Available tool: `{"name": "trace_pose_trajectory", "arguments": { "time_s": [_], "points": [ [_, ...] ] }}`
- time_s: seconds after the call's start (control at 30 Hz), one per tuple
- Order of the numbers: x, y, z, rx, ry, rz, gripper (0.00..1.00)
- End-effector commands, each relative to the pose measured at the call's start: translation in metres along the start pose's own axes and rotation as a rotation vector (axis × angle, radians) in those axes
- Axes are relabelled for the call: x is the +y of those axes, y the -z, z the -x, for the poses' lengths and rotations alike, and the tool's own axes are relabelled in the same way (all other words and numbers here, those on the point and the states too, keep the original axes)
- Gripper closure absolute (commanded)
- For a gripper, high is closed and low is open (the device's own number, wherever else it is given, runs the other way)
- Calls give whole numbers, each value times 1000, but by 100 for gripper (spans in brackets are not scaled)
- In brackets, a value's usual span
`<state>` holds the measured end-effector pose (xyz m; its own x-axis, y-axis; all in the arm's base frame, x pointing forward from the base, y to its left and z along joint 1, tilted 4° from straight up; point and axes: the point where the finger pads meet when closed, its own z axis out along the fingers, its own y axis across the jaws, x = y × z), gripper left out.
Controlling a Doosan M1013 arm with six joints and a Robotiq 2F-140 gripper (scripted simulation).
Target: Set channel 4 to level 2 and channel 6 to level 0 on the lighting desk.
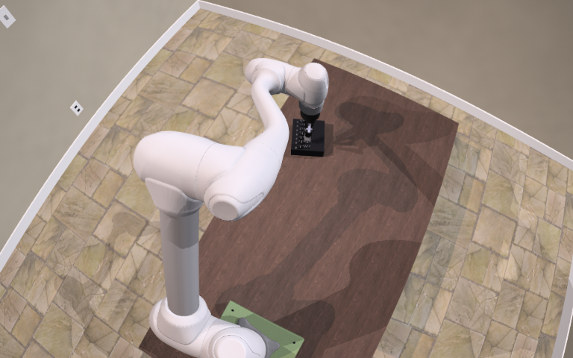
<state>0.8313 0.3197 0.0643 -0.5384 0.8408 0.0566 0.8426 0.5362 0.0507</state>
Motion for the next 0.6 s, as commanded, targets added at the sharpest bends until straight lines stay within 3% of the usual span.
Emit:
{"name": "trace_pose_trajectory", "arguments": {
  "time_s": [0.0, 0.57],
  "points": [
    [0, -1, 0, 0, 0, 0, 90],
    [0, -11, 0, 0, 0, 1, 90]
  ]
}}
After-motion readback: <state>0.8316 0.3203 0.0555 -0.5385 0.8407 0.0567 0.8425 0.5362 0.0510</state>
